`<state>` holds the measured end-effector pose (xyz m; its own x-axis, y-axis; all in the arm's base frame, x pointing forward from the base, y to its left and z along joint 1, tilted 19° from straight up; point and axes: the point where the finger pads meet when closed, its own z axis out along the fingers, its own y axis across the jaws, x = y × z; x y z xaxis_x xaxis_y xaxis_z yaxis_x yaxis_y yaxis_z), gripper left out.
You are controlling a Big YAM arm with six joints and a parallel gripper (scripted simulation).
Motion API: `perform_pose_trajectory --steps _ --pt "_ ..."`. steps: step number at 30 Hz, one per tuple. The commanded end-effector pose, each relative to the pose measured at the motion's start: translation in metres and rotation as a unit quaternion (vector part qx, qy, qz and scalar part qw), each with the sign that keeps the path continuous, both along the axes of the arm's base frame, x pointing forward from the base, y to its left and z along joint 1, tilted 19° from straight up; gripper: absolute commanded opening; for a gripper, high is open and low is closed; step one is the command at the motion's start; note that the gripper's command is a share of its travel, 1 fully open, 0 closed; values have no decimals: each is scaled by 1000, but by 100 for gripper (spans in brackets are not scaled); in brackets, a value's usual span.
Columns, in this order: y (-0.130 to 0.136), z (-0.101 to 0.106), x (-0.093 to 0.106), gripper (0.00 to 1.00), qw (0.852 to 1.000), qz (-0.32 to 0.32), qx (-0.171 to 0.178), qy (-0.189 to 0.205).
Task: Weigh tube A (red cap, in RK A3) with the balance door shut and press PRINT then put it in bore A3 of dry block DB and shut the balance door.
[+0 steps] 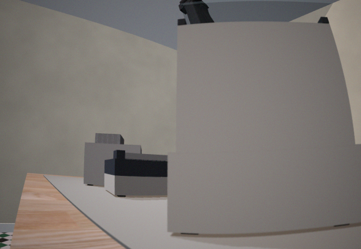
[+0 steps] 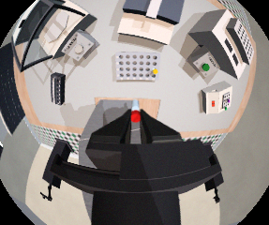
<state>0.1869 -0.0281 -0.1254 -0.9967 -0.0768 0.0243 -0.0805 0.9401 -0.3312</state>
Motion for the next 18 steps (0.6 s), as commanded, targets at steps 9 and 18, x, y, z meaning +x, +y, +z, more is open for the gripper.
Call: perform_pose_trajectory --steps 9,18 --pt "11 21 4 9 1000 1 2 -9" --pt "17 34 14 9 1000 1 4 -17"
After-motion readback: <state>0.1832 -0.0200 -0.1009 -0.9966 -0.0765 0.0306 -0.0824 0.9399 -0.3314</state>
